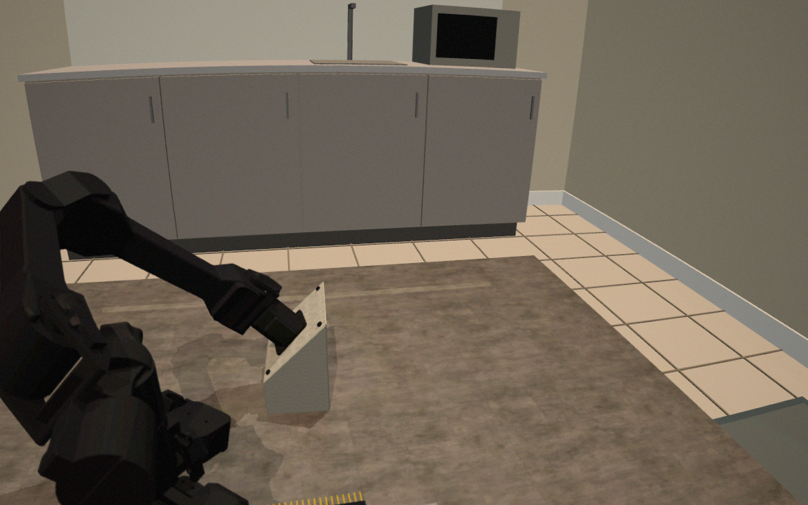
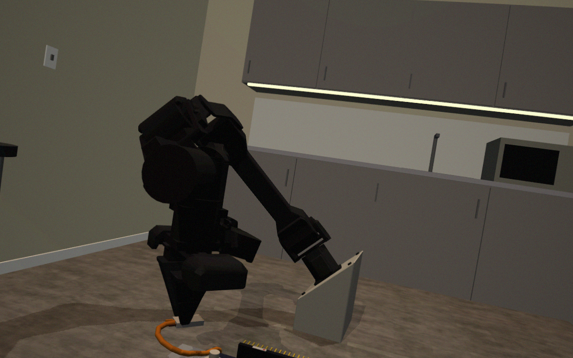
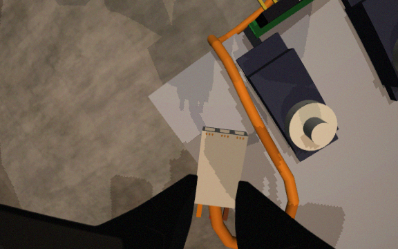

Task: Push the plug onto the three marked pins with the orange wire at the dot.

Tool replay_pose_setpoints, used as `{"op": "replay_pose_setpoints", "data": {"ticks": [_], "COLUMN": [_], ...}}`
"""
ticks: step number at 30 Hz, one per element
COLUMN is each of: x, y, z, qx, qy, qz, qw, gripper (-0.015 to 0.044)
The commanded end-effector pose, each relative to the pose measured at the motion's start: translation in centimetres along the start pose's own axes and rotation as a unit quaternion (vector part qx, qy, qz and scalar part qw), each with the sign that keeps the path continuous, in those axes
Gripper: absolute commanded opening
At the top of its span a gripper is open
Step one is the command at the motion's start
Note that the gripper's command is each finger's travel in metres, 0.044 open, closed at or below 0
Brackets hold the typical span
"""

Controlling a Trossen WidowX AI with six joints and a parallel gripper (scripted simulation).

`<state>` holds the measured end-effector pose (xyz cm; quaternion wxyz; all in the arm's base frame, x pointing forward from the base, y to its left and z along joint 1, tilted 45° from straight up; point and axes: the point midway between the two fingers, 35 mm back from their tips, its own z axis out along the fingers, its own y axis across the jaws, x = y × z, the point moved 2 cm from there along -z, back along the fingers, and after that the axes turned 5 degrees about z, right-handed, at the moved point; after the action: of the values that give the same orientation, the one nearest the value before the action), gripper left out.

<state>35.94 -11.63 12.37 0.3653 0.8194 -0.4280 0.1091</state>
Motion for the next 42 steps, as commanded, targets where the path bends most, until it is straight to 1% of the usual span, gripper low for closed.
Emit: {"op": "replay_pose_setpoints", "data": {"ticks": [1,11,21,31,42], "x": [-0.5,-2.5,-4.6,-6.6,-8.8], "y": [0.0,0.0,0.0,0.3,0.7], "z": [-0.3,-0.6,-0.8,-0.9,-1.0], "qx": [0.002,0.003,0.003,0.002,0.0], "qy": [-0.003,-0.005,-0.007,-0.009,-0.009], "qz": [0.039,0.186,0.329,0.465,0.603], "qw": [0.999,0.983,0.944,0.885,0.797], "gripper": [0.0,0.0,0.0,0.0,0.0]}}
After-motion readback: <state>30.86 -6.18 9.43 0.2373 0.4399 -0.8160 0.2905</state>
